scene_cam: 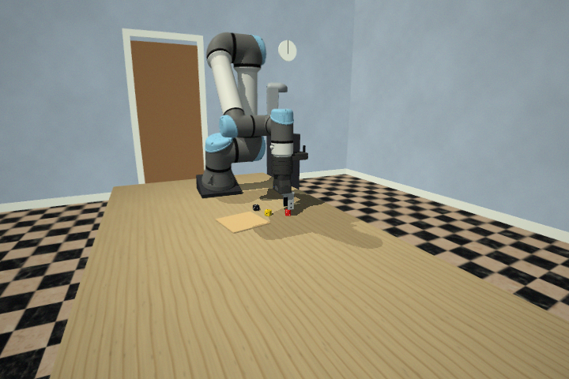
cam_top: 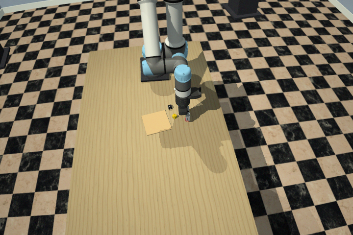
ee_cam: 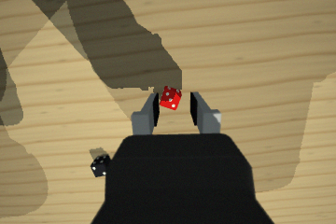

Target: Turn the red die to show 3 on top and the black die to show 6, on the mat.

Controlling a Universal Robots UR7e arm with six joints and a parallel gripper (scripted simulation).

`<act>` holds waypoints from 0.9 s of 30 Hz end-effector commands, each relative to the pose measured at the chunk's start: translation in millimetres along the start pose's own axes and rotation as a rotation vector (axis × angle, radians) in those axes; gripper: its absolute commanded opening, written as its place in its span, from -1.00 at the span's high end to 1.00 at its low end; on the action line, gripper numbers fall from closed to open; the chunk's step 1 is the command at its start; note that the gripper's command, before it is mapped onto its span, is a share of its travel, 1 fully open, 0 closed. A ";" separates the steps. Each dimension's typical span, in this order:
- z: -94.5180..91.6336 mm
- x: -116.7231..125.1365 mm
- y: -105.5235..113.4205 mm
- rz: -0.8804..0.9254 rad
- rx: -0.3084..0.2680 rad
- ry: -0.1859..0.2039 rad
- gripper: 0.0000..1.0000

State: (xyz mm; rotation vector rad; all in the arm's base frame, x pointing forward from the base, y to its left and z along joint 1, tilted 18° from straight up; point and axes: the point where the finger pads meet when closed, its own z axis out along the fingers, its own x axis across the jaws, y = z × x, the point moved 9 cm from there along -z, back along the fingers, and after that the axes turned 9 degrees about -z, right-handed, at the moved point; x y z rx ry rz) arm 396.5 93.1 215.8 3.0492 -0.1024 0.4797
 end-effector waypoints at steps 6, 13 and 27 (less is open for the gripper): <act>2.1 -2.3 -0.9 -0.001 0.000 -0.005 -0.40; 2.1 -2.3 -0.9 -0.001 0.000 -0.005 -0.40; 2.1 -4.8 -1.8 -0.001 0.000 -0.005 -0.40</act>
